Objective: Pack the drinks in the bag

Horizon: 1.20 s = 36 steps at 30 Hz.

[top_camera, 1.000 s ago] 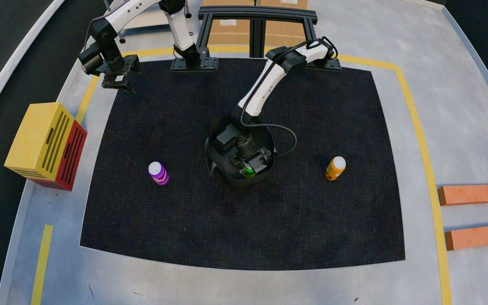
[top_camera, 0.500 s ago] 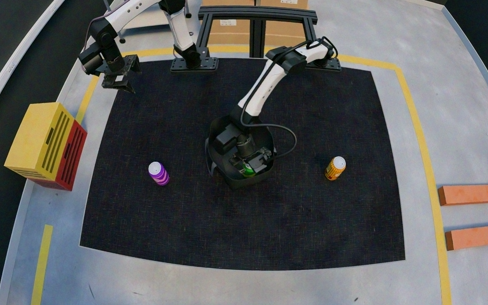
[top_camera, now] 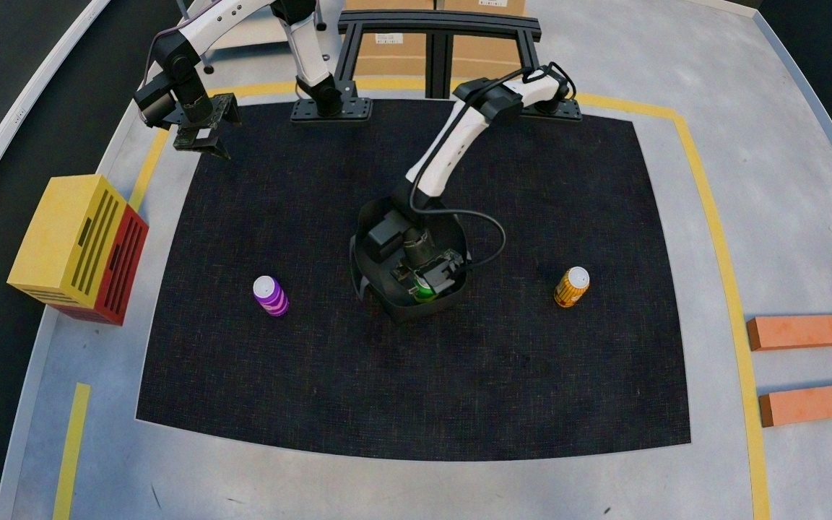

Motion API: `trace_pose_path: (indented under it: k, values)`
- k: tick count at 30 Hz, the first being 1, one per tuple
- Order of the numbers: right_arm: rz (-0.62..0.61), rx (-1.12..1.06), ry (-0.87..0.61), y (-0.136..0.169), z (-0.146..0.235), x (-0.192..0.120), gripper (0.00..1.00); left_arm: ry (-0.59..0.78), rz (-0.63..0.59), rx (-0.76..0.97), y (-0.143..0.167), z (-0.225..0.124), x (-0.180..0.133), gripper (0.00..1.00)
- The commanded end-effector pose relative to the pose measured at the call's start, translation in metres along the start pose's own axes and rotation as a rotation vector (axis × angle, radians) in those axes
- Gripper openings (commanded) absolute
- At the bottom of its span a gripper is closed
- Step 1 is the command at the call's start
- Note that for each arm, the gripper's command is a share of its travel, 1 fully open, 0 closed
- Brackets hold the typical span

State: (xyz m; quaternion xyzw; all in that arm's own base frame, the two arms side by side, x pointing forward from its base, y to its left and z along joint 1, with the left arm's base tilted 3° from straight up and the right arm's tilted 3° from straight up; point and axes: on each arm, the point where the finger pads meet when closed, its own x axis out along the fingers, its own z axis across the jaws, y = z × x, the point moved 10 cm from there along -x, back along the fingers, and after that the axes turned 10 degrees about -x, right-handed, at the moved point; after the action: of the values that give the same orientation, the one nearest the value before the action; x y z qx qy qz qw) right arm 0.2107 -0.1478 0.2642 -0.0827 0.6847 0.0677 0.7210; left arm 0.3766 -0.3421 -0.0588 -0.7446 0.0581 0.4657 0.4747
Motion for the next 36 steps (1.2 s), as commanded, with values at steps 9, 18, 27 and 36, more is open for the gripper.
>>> trace_pose_path:
  k: [9, 18, 27, 36]
  values:
    - [-0.059, 0.008, -0.025, -0.001, 0.0, -0.012, 1.0, 0.054, -0.01, -0.056, -0.044, -0.019, -0.054, 0.91]
    - [-0.059, 0.008, -0.025, -0.001, 0.0, -0.012, 1.0, 0.079, -0.011, -0.061, -0.062, -0.026, -0.088, 0.91]
    - [-0.059, 0.008, -0.025, -0.001, 0.0, -0.012, 1.0, 0.074, -0.015, -0.057, -0.073, -0.025, -0.103, 0.91]
    - [-0.059, 0.008, -0.025, -0.001, 0.0, -0.012, 1.0, 0.087, -0.018, -0.065, -0.09, -0.027, -0.127, 0.91]
